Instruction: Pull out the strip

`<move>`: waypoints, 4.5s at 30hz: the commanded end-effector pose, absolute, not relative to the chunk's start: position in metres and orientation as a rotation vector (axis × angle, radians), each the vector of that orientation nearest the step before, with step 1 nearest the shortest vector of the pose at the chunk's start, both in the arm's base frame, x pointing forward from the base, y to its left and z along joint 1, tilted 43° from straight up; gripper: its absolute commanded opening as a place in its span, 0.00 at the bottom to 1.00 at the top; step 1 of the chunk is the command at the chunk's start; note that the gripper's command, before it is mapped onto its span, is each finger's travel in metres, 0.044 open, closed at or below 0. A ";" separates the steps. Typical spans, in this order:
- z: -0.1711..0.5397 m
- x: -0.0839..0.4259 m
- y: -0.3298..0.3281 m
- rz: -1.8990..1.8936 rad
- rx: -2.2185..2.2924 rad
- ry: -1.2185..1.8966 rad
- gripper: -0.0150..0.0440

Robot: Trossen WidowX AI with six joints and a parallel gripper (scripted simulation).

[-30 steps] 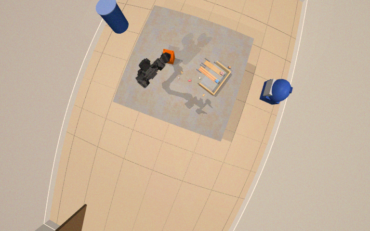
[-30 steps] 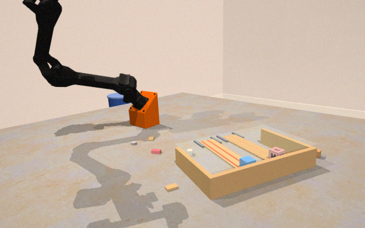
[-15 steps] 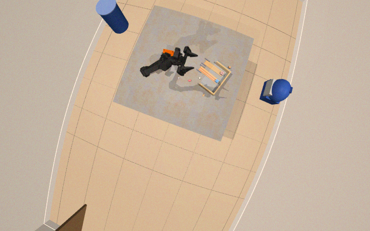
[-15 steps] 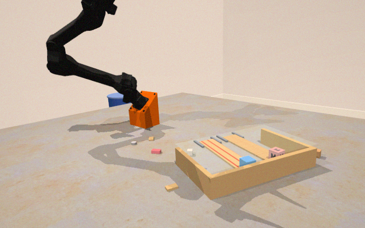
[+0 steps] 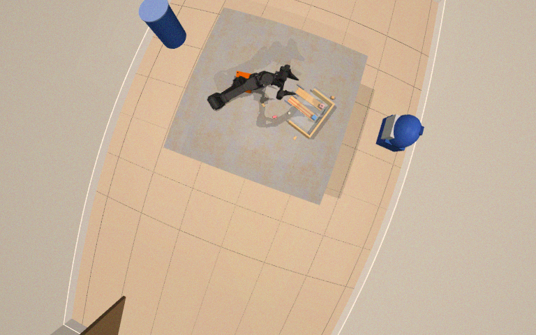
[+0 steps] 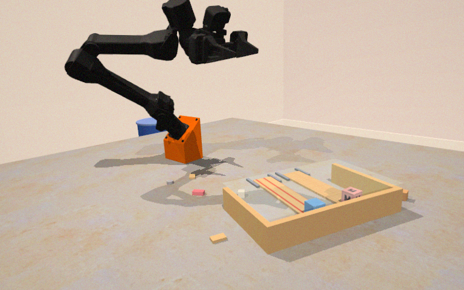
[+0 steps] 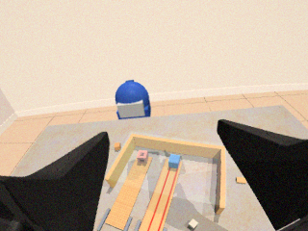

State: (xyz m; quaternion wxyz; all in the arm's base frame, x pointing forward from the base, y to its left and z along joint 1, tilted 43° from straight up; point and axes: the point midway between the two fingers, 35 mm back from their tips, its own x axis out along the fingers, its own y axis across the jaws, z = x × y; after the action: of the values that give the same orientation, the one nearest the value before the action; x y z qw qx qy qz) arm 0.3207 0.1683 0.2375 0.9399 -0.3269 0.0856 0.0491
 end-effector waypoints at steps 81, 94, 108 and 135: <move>-0.049 0.415 0.111 -0.702 -0.357 1.269 0.25; -0.065 0.419 0.097 -0.703 -0.357 1.268 0.25; -0.081 0.423 0.083 -0.705 -0.358 1.267 0.25; -0.082 0.423 0.083 -0.705 -0.359 1.267 0.25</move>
State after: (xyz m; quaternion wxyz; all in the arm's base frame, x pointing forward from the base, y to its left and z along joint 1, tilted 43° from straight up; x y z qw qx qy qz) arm 0.4231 0.0837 -0.0815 0.7340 -0.1595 0.5773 -0.3201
